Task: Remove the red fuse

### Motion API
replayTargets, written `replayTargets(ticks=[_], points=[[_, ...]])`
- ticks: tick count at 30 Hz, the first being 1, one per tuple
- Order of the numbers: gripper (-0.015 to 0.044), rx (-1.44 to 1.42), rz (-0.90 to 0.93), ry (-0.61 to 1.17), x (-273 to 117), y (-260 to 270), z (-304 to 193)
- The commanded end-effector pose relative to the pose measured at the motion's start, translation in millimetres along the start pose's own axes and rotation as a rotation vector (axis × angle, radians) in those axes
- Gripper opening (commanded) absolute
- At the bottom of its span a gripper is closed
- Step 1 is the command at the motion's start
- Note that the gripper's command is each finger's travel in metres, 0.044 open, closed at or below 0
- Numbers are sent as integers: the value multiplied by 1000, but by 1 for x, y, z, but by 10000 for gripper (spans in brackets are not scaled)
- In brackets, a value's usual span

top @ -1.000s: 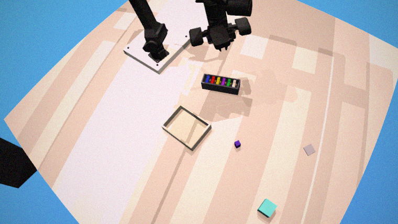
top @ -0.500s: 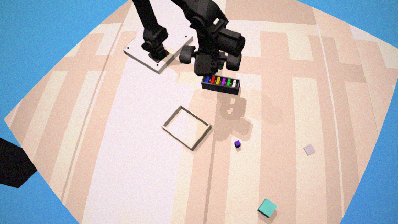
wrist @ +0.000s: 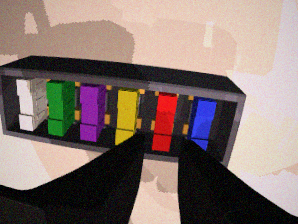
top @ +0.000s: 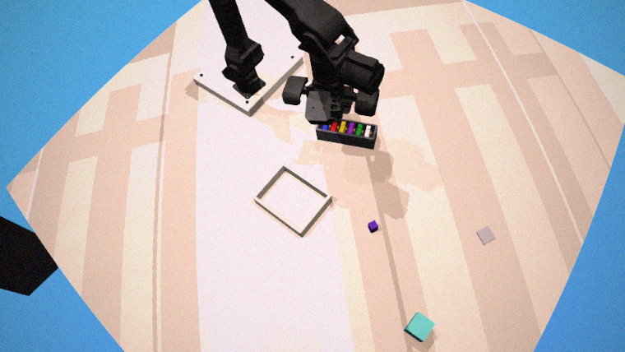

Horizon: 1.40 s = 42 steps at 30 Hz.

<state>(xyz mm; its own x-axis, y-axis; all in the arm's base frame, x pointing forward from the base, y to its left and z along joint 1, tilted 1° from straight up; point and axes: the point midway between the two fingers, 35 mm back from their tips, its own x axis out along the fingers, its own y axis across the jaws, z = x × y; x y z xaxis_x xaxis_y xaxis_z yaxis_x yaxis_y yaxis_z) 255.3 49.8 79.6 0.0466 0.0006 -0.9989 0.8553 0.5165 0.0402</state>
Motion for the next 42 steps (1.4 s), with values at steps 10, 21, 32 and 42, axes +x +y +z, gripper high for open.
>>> replayTargets(ticks=[10,21,32,42], points=[[69,6,-5,6,15,0,-1],[69,6,-5,6,19,0,0],[69,6,-5,6,22,0,0],[69,6,-5,6,29,0,0]])
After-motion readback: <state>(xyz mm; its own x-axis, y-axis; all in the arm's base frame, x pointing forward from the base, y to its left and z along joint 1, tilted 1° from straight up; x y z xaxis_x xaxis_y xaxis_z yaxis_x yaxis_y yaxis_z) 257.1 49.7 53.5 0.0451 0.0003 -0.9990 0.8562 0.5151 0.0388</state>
